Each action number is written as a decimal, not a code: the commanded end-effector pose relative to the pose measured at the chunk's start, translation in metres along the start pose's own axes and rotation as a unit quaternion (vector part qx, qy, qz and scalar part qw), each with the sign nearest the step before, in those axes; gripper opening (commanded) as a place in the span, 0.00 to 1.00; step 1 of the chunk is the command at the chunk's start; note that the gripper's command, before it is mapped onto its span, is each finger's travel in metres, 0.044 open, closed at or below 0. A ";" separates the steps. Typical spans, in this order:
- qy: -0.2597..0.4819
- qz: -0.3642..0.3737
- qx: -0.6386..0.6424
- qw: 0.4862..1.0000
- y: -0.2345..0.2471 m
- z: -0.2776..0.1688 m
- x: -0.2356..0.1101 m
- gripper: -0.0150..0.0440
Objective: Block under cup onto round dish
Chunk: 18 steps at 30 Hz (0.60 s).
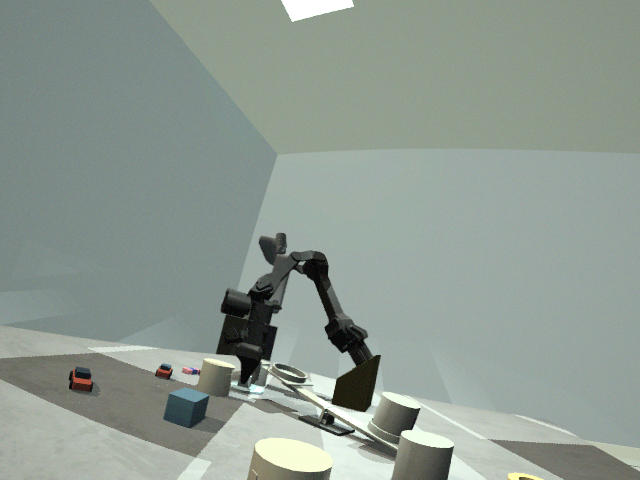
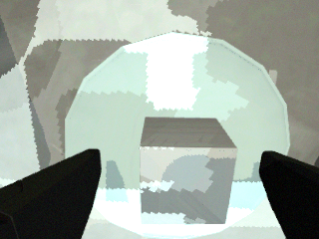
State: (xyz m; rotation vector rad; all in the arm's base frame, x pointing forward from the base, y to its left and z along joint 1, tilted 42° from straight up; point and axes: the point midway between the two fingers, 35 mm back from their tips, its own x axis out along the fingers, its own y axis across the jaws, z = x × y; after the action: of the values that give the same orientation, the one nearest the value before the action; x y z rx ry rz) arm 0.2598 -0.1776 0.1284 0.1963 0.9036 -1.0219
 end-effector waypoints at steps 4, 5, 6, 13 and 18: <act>0.003 0.007 -0.010 1.000 0.006 -0.001 -0.012 1.00; 0.004 0.007 -0.010 1.000 0.006 -0.001 -0.016 1.00; 0.004 0.006 -0.009 1.000 0.005 -0.001 -0.021 1.00; 0.004 0.002 -0.004 1.000 0.001 -0.002 -0.056 1.00; 0.005 0.003 -0.006 1.000 0.000 -0.003 -0.075 1.00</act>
State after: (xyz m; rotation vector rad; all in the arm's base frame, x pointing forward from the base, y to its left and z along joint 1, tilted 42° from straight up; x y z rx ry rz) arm 0.2452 -0.1370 0.1661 0.1908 0.9331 -1.0137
